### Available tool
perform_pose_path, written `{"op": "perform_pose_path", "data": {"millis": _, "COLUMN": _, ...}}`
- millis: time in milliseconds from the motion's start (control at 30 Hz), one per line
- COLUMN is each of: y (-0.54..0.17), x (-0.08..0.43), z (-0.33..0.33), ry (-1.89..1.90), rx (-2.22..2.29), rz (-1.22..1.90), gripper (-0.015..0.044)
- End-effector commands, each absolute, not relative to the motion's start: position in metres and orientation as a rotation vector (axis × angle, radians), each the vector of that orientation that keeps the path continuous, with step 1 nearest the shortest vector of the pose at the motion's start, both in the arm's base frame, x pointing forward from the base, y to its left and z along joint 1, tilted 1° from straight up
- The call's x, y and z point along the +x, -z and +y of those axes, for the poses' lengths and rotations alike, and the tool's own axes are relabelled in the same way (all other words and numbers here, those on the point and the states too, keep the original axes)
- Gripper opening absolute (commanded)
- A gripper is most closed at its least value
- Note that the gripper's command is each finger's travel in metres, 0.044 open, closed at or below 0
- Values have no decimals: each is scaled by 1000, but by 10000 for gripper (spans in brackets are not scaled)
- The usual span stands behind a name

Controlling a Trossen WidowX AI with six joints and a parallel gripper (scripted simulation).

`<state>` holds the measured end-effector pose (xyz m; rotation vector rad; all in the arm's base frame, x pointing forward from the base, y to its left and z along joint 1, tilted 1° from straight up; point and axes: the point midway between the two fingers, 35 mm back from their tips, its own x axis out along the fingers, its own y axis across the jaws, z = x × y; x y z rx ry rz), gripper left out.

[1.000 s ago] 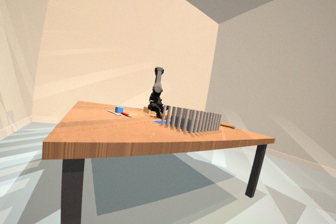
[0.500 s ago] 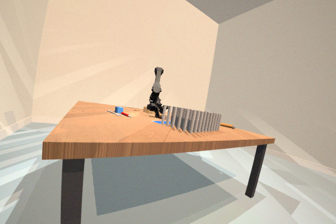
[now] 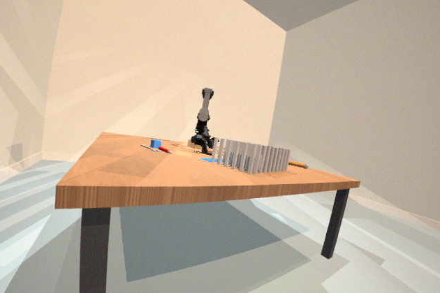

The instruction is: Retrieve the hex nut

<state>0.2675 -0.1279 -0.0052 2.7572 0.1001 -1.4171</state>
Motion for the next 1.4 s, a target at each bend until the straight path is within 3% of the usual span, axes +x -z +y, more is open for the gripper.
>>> {"op": "perform_pose_path", "data": {"millis": 0, "y": 5, "x": 264, "z": -128, "ry": 1412, "rx": 2756, "rz": 108, "gripper": 0}}
{"op": "perform_pose_path", "data": {"millis": 1367, "y": -5, "x": 248, "z": -129, "ry": 1413, "rx": 2755, "rz": 107, "gripper": 0}}
